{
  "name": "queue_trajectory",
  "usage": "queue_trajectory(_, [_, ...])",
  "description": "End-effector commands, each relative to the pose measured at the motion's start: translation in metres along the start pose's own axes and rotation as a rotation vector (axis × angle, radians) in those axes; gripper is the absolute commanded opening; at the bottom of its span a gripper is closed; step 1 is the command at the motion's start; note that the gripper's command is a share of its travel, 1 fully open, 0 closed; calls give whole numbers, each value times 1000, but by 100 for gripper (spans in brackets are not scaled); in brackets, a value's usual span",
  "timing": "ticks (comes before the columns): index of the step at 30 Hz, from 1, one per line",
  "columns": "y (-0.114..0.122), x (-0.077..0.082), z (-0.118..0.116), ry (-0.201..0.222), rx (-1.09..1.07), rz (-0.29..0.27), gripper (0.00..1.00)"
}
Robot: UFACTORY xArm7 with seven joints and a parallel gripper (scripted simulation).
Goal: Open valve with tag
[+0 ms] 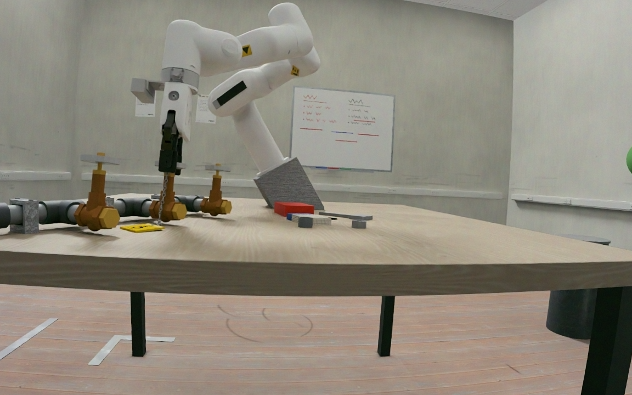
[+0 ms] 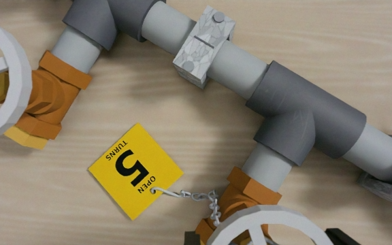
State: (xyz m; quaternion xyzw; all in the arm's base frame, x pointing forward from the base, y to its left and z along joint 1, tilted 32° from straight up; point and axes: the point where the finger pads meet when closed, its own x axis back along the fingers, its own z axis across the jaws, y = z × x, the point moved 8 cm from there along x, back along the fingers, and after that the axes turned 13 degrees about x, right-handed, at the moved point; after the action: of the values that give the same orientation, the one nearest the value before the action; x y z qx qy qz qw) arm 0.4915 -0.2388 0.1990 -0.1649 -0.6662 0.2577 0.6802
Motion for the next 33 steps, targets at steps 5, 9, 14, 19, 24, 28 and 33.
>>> queue_trajectory(5, [-1, 2, -2, -6, 0, 4, 0])
queue_trajectory(9, [-1, 2, -2, -6, 1, 4, 0])
queue_trajectory(14, [-1, 2, -2, -6, 7, 4, 0])
queue_trajectory(19, [-1, 2, -2, -6, 47, 4, 0])
queue_trajectory(24, [-1, 2, -2, -5, 141, 4, 0])
queue_trajectory(28, [-1, 2, -2, -5, 262, 5, 0])
queue_trajectory(33, [-1, 2, -2, -5, 380, 5, 0])
